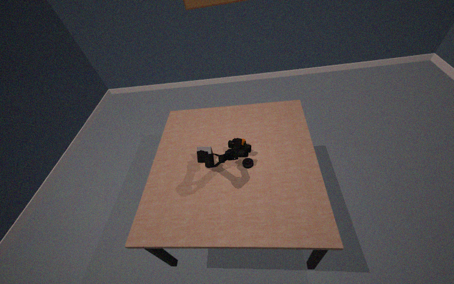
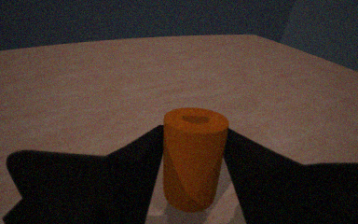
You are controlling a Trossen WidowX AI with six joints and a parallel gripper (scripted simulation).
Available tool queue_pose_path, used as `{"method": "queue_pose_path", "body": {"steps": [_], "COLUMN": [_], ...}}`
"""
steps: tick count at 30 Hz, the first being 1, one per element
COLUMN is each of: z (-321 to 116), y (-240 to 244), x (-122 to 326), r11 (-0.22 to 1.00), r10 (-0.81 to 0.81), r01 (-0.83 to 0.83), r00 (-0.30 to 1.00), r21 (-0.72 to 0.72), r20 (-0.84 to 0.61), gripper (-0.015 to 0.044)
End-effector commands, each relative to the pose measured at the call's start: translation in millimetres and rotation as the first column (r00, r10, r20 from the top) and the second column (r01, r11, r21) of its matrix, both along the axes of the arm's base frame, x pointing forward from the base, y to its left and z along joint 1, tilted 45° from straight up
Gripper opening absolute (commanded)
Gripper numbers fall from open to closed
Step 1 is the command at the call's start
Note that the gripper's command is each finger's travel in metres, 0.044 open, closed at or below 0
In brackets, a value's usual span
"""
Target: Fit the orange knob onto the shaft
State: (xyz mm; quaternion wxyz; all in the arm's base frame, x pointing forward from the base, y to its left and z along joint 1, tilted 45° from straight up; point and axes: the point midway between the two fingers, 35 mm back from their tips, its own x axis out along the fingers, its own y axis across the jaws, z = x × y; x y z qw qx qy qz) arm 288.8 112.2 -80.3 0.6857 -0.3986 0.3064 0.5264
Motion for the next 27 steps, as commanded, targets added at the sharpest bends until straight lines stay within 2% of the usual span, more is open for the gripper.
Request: {"method": "queue_pose_path", "body": {"steps": [1, 2, 26, 27], "z": [-0.1, -0.1, -0.1, -0.1], "y": [0.1, 0.1, 0.1, 0.1], "x": [0.1, 0.1, 0.1, 0.1], "r11": [1.000, 1.000, 1.000, 1.000], "r10": [0.000, 0.000, 0.000, 0.000], "r01": [0.000, 0.000, 0.000, 0.000], "r00": [1.000, 1.000, 1.000, 1.000], "r21": [0.002, 0.002, 0.002, 0.002], "r20": [0.000, 0.000, 0.000, 0.000], "gripper": [0.0233, 0.0259, 0.0260, 0.0286]}}
